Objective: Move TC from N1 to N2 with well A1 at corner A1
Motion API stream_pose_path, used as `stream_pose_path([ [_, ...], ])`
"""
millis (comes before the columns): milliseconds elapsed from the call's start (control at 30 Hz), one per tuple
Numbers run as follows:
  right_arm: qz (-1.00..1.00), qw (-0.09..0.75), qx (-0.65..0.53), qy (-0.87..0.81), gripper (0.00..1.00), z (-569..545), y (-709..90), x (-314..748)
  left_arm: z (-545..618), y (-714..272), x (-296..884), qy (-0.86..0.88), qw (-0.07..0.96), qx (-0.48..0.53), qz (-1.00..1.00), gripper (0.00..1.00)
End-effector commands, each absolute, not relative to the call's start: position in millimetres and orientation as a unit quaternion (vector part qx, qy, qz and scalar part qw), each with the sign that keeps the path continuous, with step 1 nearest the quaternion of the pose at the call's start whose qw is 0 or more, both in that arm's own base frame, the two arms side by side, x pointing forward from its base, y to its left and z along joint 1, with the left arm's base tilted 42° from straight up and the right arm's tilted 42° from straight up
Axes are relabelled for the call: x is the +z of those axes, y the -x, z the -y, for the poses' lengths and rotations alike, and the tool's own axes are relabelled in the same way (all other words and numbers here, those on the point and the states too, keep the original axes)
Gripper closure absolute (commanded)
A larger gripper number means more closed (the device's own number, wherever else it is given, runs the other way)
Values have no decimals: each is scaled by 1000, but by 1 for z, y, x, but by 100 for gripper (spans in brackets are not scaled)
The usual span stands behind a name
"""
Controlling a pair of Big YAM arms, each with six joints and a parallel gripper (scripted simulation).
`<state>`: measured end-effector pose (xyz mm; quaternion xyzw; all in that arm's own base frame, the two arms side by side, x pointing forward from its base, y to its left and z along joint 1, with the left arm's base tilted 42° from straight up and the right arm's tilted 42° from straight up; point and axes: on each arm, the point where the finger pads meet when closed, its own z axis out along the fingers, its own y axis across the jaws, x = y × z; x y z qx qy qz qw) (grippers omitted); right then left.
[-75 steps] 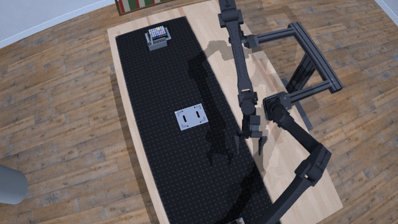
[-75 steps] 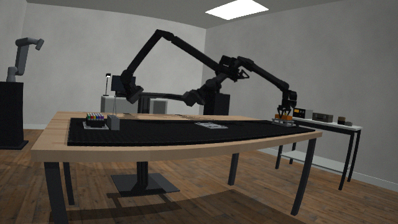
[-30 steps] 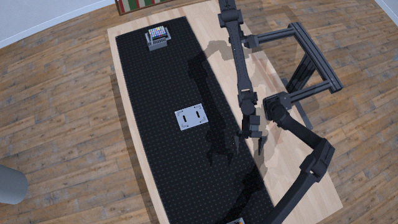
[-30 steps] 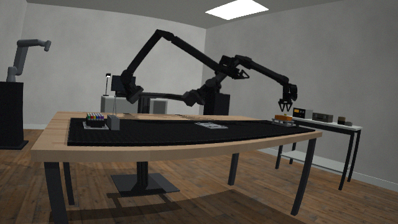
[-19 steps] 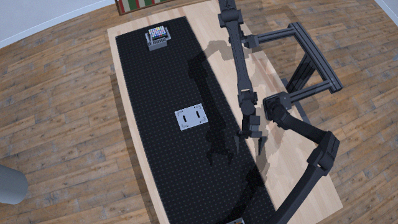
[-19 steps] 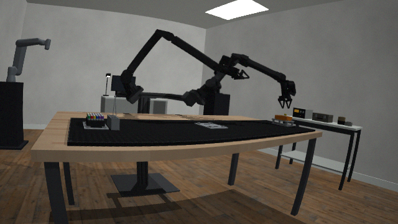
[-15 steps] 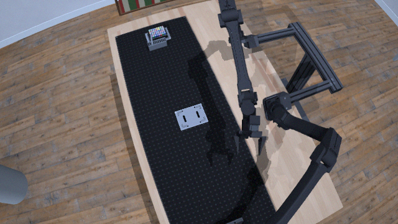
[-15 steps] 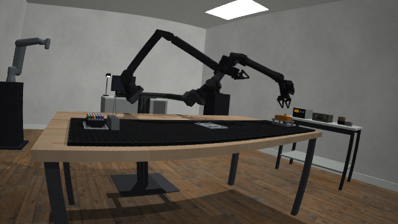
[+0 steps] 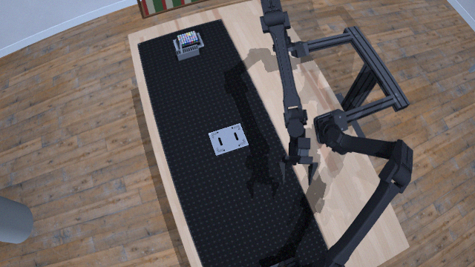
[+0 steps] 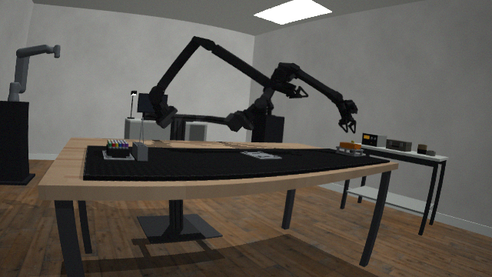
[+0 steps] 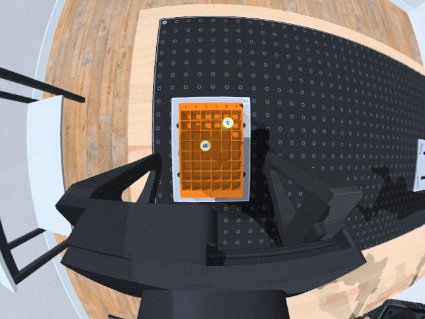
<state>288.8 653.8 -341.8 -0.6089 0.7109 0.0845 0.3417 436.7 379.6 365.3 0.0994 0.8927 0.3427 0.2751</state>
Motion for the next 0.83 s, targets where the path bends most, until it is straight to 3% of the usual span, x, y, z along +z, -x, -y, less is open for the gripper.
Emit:
stream_pose_path([
  [0,-707,347,88,610,0,-661,-291,-341,-380,-431,387,-112,315,359,-871,0],
  [800,-707,347,88,610,0,-661,-291,-341,-382,-440,389,-110,320,356,-871,0],
])
